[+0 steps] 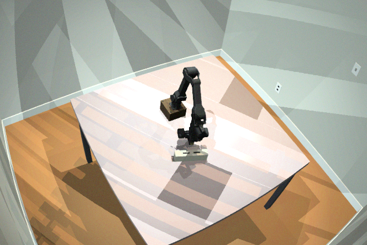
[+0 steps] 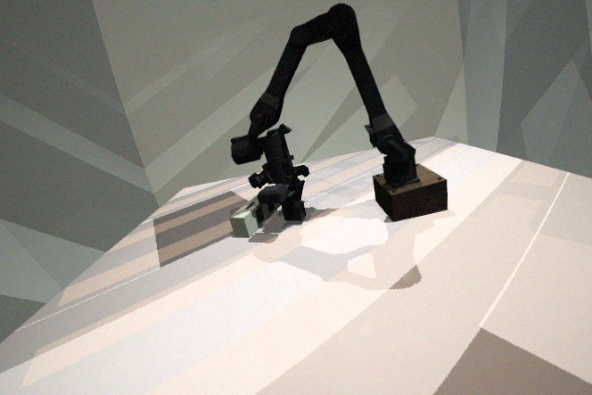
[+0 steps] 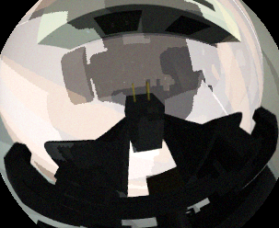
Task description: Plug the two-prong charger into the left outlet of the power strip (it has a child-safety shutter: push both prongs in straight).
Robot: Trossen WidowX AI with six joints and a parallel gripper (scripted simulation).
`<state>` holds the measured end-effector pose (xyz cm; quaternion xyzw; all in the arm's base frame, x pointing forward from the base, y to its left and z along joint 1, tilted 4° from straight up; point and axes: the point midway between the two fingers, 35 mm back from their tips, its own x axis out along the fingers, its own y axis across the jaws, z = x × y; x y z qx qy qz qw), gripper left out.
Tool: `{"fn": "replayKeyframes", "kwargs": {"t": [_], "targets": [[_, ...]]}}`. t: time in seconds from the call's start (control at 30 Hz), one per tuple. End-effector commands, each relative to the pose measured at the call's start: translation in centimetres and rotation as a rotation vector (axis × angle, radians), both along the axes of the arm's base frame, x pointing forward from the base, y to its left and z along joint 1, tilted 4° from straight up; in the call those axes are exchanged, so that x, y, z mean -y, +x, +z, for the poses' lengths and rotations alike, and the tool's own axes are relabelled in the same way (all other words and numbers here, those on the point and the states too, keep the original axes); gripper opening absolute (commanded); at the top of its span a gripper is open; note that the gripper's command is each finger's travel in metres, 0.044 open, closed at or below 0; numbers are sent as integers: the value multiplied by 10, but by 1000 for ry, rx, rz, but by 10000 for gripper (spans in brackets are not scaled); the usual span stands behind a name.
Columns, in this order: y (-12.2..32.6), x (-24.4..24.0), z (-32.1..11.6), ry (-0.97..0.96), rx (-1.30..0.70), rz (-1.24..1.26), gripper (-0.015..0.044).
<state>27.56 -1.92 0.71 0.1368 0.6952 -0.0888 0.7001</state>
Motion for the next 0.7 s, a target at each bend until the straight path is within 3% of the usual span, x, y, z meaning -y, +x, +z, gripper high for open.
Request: {"fn": "replayKeyframes", "kwargs": {"t": [0.0,0.67], "targets": [[5,-1,-1,3,-1,-3,0],[27,2,0,3,2,1,0]]}}
